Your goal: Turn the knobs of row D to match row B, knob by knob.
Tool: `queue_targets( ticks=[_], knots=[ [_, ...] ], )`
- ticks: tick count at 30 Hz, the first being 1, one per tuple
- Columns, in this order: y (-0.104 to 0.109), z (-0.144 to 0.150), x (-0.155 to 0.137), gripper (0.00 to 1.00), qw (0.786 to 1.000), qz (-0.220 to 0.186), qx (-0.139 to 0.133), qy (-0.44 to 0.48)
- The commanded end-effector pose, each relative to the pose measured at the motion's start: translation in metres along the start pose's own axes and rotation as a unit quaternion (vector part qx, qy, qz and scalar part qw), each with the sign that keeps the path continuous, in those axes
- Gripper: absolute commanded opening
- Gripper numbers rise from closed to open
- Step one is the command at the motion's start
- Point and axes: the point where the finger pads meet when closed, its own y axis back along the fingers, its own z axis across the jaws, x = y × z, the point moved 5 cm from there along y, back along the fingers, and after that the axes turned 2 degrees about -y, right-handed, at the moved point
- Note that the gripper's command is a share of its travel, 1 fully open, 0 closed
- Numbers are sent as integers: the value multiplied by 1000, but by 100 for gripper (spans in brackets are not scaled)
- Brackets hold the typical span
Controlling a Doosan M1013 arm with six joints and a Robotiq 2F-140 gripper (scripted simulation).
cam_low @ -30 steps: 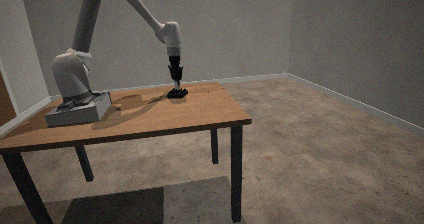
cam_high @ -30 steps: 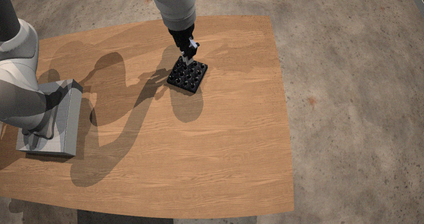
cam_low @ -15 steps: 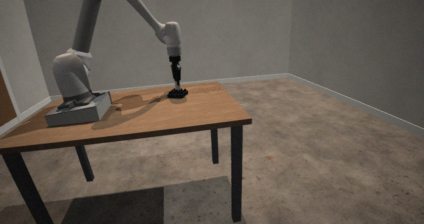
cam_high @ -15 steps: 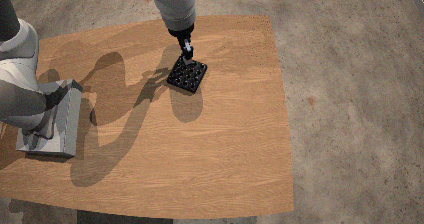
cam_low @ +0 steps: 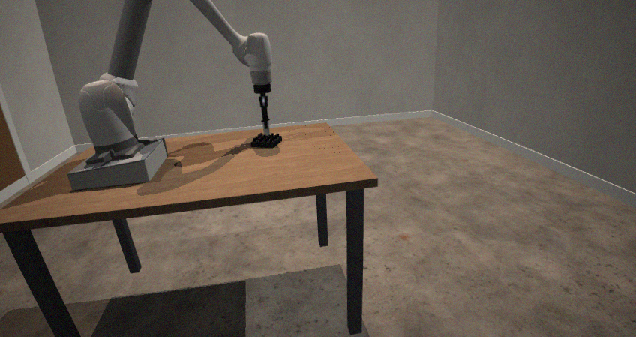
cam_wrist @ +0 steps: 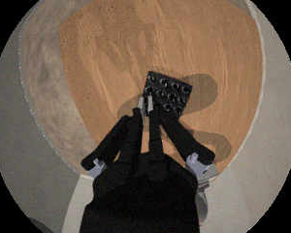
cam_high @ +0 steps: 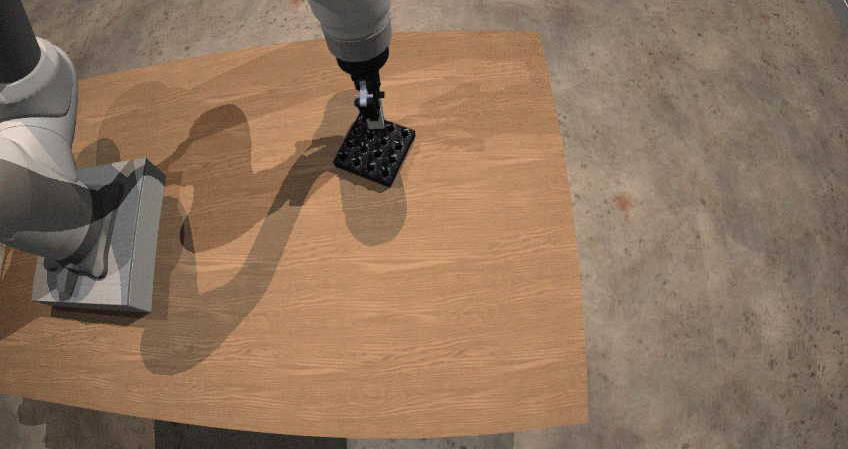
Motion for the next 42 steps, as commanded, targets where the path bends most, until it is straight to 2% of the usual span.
queue_targets(
  ticks=[1, 15, 29, 42],
  knots=[
    [0, 0, 0, 5, 1000, 0, -1, -16],
    [0, 0, 0, 5, 990, 1, -1, -142],
    [0, 0, 0, 5, 981, 1, -1, -193],
    [0, 0, 0, 5, 979, 1, -1, -201]
  ],
)
